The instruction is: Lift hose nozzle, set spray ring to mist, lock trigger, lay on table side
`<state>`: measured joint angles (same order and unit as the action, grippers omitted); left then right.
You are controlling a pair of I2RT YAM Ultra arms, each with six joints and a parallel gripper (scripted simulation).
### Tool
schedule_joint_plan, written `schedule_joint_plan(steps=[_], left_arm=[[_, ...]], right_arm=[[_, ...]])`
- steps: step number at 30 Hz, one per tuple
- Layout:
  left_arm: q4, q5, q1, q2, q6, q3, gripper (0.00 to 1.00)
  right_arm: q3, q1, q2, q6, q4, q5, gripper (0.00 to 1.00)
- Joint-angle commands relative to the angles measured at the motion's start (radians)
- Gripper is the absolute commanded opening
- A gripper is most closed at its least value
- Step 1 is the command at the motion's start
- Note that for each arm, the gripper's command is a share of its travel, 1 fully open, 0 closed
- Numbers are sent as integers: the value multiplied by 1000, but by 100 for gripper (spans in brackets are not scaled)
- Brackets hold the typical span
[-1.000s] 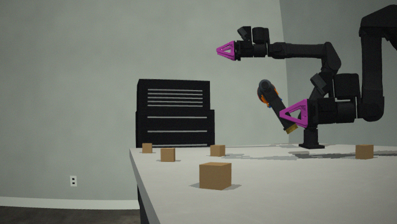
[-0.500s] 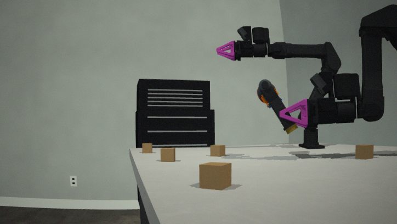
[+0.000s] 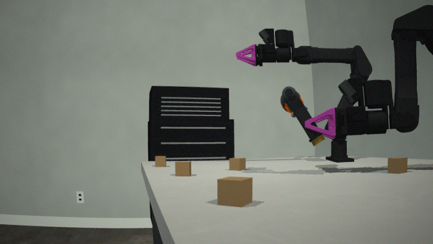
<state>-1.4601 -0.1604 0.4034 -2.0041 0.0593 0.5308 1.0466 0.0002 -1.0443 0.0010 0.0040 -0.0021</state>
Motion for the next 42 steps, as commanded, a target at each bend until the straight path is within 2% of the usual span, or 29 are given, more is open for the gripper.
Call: schedule_joint_plan(steps=[1, 11, 12, 28, 29, 37, 39, 42], left_arm=[[-111, -4, 3, 38, -8, 42, 35], [-111, -5, 6, 38, -5, 42, 35], [-111, -5, 6, 38, -5, 42, 35], [-111, -5, 5, 38, -6, 42, 35], [-111, -5, 5, 38, -6, 42, 35], [-111, -5, 5, 38, -6, 42, 35], [-111, -5, 5, 38, -6, 42, 35], [-111, -5, 5, 38, -6, 42, 35]], right_arm=[[40, -6, -3, 1, 28, 3, 38], [40, -6, -3, 1, 28, 3, 38], [40, -6, -3, 1, 28, 3, 88], [40, -6, -3, 1, 28, 3, 88], [-13, 19, -33, 13, 31, -21, 88], [-105, 48, -51, 114, 225, -201, 88], [-105, 48, -51, 114, 225, -201, 88], [-153, 63, -74, 150, 306, -267, 88]])
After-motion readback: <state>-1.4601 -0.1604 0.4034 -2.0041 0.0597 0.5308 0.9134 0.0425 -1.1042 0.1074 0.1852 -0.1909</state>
